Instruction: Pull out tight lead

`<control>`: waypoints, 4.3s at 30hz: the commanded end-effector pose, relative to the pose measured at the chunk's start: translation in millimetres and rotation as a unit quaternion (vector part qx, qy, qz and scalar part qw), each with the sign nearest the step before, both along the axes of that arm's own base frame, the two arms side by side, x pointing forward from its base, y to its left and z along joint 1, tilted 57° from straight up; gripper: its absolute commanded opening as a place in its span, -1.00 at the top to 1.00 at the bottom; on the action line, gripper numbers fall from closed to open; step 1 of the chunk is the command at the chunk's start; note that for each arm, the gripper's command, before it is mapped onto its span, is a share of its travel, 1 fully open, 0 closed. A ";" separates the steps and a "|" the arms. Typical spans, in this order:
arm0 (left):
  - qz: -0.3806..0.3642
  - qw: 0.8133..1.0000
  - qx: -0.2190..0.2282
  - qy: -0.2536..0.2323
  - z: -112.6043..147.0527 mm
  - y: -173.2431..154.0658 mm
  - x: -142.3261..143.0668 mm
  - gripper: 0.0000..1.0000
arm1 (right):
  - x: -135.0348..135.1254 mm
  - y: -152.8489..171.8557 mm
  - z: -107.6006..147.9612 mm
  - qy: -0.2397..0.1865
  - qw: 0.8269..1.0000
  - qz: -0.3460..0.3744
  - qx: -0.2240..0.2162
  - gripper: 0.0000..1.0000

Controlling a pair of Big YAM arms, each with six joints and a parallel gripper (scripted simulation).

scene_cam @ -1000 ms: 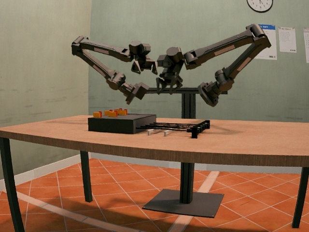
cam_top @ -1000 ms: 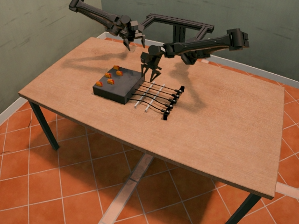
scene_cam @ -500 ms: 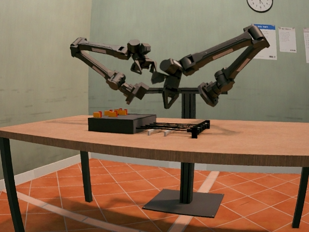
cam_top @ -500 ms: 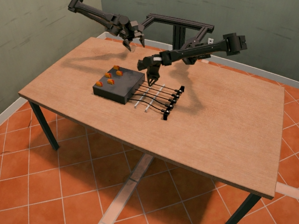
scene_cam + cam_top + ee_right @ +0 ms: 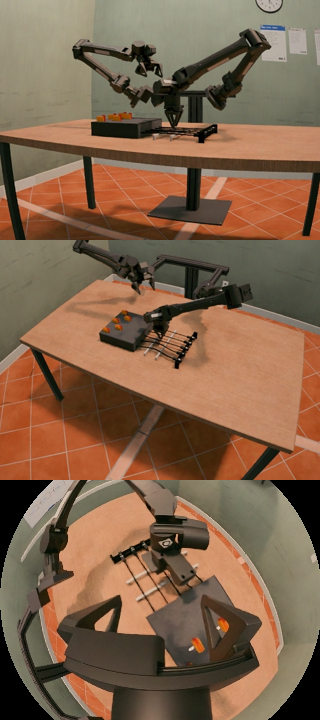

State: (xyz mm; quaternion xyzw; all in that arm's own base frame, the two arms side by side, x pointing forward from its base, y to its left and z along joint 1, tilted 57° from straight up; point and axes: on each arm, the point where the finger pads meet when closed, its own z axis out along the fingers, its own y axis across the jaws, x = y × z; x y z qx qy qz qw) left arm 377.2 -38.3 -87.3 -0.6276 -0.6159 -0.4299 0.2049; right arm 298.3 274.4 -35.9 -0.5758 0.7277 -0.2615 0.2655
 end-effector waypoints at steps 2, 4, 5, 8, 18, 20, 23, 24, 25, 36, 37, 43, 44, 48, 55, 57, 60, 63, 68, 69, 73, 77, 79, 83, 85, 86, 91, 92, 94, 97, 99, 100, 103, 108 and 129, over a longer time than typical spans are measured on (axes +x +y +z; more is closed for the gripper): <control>-0.001 1.000 0.002 -0.003 8.2 -2.6 15.9 0.36 | 18.5 25.7 15.9 -0.014 1.000 -0.001 0.026 -1.00; -0.001 1.000 -0.001 -0.007 7.6 -3.9 17.1 0.36 | 18.5 25.7 15.9 -0.014 1.000 -0.001 0.026 -1.00; -0.001 1.000 -0.001 -0.007 7.6 -3.9 17.1 0.36 | 18.5 25.7 15.9 -0.014 1.000 -0.001 0.026 -1.00; -0.001 1.000 0.001 -0.003 2.7 2.5 20.6 0.36 | 10.2 18.7 10.1 -0.009 1.000 0.002 0.017 -1.00; -0.001 1.000 0.003 0.001 -3.1 13.2 23.8 0.36 | 10.2 18.7 10.1 -0.009 1.000 0.002 0.017 -1.00; -0.001 1.000 0.005 0.004 -7.5 16.3 23.0 0.36 | 10.2 18.7 10.1 -0.009 1.000 0.002 0.017 -1.00; -0.001 1.000 0.005 0.004 -9.8 19.8 24.2 0.36 | 10.2 18.7 10.1 -0.009 1.000 0.002 0.017 -1.00; -0.001 1.000 0.005 0.004 -10.6 21.0 24.6 0.36 | 10.2 18.7 10.1 -0.009 1.000 0.002 0.017 -1.00; -0.001 1.000 0.005 0.004 -10.4 22.3 24.7 0.36 | 10.2 18.7 10.1 -0.009 1.000 0.002 0.017 -1.00; -0.006 1.000 0.003 -0.001 -6.5 16.6 26.5 0.36 | 10.2 18.7 10.1 -0.009 1.000 0.002 0.017 -1.00; -0.006 1.000 0.003 -0.001 -6.5 16.6 26.5 0.39 | 10.2 18.7 10.1 -0.009 1.000 0.002 0.017 -1.00; -0.008 1.000 0.001 -0.002 -6.4 13.2 26.0 0.56 | 10.2 18.7 10.1 -0.009 1.000 0.002 0.017 -1.00; -0.008 1.000 0.001 -0.002 -6.4 13.2 26.0 0.59 | 10.2 18.7 10.1 -0.009 1.000 0.002 0.017 -1.00; -0.008 1.000 0.001 -0.002 -6.4 13.2 26.0 0.67 | 10.2 18.7 10.1 -0.009 1.000 0.002 0.017 -1.00; -0.008 1.000 0.001 -0.002 -6.4 13.2 26.0 0.84 | 10.2 18.7 10.1 -0.009 1.000 0.002 0.017 -1.00; -0.008 1.000 0.001 -0.002 -6.4 13.2 26.0 0.90 | 10.2 18.7 10.1 -0.009 1.000 0.002 0.017 -1.00; -0.008 1.000 0.001 -0.002 -6.4 13.2 26.0 0.99 | 10.2 18.7 10.1 -0.009 1.000 0.002 0.017 -1.00; -0.008 1.000 0.001 -0.002 -6.4 13.2 26.0 1.00 | 10.2 18.7 10.1 -0.009 1.000 0.002 0.017 -1.00; -0.023 1.000 -0.001 -0.008 0.8 0.6 30.5 1.00 | 10.2 18.7 10.1 -0.009 1.000 0.002 0.017 -1.00; -0.021 1.000 -0.004 -0.014 1.9 -1.6 32.3 1.00 | 10.2 18.7 10.1 -0.009 1.000 0.002 0.017 -1.00; -0.028 0.999 -0.007 -0.019 7.2 -10.9 35.6 1.00 | 10.2 18.7 10.1 -0.009 1.000 0.002 0.017 -1.00; -0.029 0.999 -0.011 -0.026 12.6 -19.9 35.3 1.00 | 10.2 18.7 10.1 -0.009 1.000 0.002 0.017 -1.00; -0.028 0.999 -0.011 -0.025 14.6 -22.7 33.3 1.00 | 10.2 18.7 10.1 -0.009 1.000 0.002 0.017 -1.00; -0.026 0.999 -0.010 -0.023 15.9 -24.0 30.7 1.00 | 10.2 18.7 10.1 -0.009 1.000 0.002 0.017 -1.00; -0.022 1.000 -0.005 -0.013 10.9 -21.8 24.7 1.00 | 10.2 18.7 10.1 -0.009 1.000 0.002 0.017 -1.00; -0.022 1.000 -0.004 -0.013 11.1 -21.7 24.8 1.00 | 10.2 18.7 10.1 -0.009 1.000 0.002 0.017 -1.00; -0.015 1.000 0.000 -0.006 11.4 -20.1 19.2 1.00 | 10.2 18.7 10.1 -0.009 1.000 0.002 0.017 -1.00; -0.015 1.000 0.000 -0.007 11.6 -20.2 19.3 1.00 | 10.2 18.7 10.1 -0.009 1.000 0.002 0.017 -1.00; -0.015 1.000 0.000 -0.007 11.6 -20.2 19.3 1.00 | 10.2 18.7 10.1 -0.009 1.000 0.002 0.017 -1.00; -0.015 1.000 0.000 -0.007 11.6 -20.2 19.3 1.00 | 10.2 18.7 10.1 -0.009 1.000 0.002 0.017 -1.00; -0.015 1.000 0.000 -0.007 11.6 -20.2 19.3 1.00 | 10.2 18.7 10.1 -0.009 1.000 0.002 0.017 -1.00; -0.015 1.000 0.000 -0.007 11.6 -20.2 19.3 1.00 | 10.2 18.7 10.1 -0.009 1.000 0.002 0.017 -1.00; -0.015 1.000 0.000 -0.007 11.6 -20.2 19.3 1.00 | 10.2 18.7 10.1 -0.009 1.000 0.002 0.017 -1.00; -0.009 0.999 -0.011 -0.032 16.4 -21.5 20.4 -0.01 | 10.2 18.7 10.1 -0.009 1.000 0.002 0.017 -1.00; 0.079 0.856 -0.318 -0.400 65.5 -92.5 -22.6 -1.00 | 10.2 18.7 10.1 -0.009 1.000 0.002 0.017 -1.00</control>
